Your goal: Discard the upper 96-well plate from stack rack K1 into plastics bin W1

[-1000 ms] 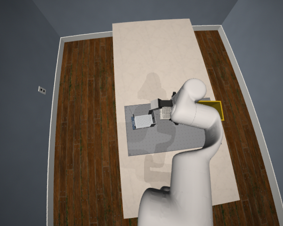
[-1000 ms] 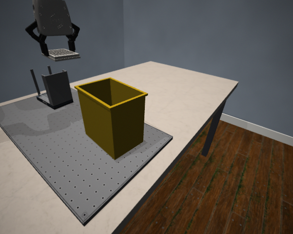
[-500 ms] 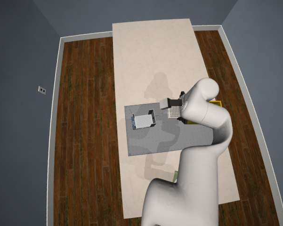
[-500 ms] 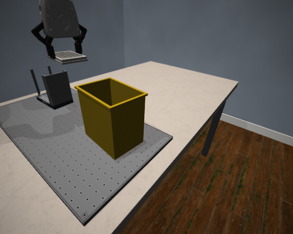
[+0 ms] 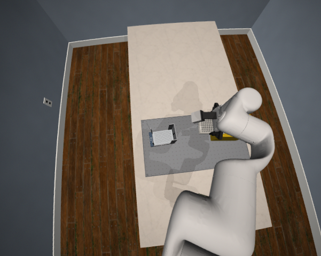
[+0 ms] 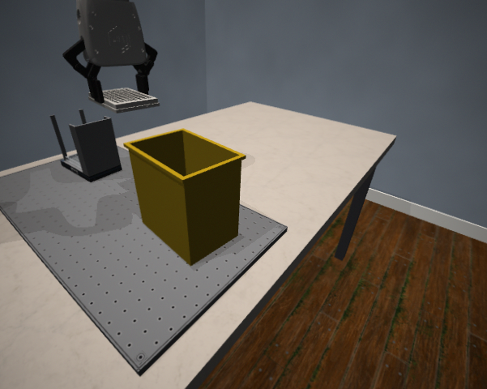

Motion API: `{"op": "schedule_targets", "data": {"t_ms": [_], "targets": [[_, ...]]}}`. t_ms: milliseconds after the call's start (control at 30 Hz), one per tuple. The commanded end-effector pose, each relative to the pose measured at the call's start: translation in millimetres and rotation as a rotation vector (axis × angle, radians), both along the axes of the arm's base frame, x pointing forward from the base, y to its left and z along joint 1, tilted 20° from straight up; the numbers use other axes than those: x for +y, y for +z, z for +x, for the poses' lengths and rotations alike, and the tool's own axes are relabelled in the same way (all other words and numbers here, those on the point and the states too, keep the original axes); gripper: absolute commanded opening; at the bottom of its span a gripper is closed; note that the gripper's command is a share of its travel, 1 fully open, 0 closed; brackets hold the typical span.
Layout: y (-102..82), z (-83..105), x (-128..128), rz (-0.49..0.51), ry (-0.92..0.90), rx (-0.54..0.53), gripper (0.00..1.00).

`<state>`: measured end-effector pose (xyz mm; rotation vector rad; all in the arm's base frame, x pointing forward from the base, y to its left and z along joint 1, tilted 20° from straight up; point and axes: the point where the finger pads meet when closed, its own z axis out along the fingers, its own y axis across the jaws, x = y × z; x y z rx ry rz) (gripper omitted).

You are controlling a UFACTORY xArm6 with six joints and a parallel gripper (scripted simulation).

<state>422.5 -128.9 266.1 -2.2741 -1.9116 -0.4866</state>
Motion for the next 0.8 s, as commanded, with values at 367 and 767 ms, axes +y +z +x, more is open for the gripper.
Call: {"op": "schedule_targets", "data": {"t_ms": [367,767], "targets": [[-13.3,-1.1,-39.4,-0.002,-0.001,-0.003,0.0],[-27.5,-2.9,-76.8,-0.002,-0.001,-0.003,0.0]]}}
